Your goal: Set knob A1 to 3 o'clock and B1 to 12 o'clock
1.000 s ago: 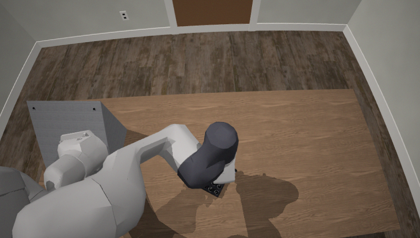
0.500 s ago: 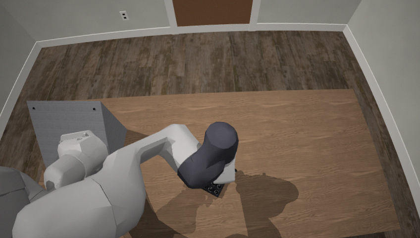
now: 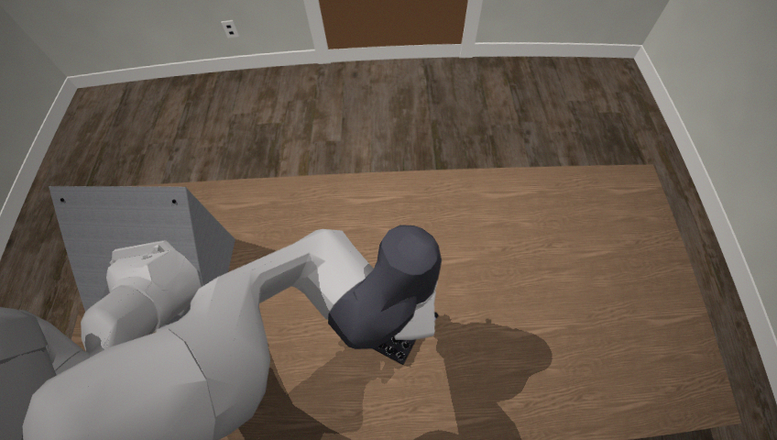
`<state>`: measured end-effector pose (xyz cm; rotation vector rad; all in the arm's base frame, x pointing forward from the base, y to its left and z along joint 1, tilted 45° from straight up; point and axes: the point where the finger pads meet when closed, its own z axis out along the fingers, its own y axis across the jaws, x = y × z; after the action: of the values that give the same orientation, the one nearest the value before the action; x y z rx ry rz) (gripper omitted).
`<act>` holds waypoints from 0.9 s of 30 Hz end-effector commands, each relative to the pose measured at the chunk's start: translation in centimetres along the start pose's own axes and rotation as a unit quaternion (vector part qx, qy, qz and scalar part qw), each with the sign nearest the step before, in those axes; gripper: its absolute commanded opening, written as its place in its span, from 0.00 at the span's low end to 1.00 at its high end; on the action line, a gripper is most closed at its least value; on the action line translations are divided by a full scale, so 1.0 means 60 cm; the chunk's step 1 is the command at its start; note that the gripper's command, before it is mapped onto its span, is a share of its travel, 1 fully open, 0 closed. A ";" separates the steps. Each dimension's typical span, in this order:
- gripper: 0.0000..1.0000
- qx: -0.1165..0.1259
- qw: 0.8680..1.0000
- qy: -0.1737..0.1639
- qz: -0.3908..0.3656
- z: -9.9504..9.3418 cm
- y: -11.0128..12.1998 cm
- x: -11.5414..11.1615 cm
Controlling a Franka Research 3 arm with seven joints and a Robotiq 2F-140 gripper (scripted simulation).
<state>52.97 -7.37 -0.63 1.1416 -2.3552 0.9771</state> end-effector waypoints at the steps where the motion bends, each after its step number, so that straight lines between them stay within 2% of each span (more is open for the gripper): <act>1: 0.05 0.000 1.000 0.001 -0.001 0.003 -0.001 0.001; 6: 0.05 0.000 1.000 0.001 -0.021 0.003 -0.001 0.001; 11: 0.05 0.000 0.997 0.001 -0.073 0.003 -0.001 0.001; 15: 0.05 0.000 0.992 0.001 -0.124 0.003 -0.001 0.001; 19: 0.05 0.000 0.990 0.001 -0.140 0.003 -0.001 0.001; 27: 0.05 0.000 0.977 0.001 -0.213 0.003 -0.001 0.001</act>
<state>52.95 -7.35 -0.68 1.4420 -2.1069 0.8777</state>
